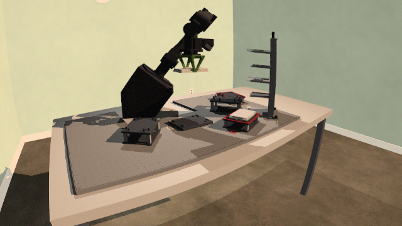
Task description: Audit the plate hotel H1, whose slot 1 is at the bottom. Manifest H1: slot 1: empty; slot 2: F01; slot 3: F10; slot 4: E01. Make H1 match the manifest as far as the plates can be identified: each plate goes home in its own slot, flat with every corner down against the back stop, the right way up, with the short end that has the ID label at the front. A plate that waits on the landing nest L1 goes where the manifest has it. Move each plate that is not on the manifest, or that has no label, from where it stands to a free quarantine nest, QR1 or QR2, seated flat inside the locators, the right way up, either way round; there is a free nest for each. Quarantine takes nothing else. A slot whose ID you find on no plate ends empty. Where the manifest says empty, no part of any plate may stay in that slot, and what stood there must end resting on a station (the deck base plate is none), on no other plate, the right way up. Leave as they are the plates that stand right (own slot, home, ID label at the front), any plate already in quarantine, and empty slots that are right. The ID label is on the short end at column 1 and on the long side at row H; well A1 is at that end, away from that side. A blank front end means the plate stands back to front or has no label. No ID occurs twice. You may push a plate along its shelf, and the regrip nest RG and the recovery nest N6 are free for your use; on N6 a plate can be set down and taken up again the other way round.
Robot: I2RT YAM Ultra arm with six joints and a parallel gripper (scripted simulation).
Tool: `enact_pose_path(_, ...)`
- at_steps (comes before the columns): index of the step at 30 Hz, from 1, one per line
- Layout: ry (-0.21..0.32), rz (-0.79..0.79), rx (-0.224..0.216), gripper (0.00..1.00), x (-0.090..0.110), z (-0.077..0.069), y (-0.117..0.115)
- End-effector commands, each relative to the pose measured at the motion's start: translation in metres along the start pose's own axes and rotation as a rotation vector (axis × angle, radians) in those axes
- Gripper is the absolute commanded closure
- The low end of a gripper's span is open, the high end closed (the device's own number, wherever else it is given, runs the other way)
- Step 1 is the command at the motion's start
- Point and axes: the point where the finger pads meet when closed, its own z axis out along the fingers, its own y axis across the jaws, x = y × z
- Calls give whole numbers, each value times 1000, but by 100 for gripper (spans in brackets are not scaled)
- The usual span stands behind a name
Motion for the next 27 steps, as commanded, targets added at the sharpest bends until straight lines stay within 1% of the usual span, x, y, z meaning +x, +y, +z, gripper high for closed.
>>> enact_pose_path(1, -12, 17, 10, 14, 1, -6, -4)
enact_pose_path(16, -12, 17, 10, 14, 1, -6, -4)
enact_pose_path(17, -3, -29, 24, 14, -11, -10, -5)
enact_pose_path(20, -4, -61, 22, 14, -21, -10, -4)
enact_pose_path(27, -8, 46, 22, 14, -45, -10, -4)
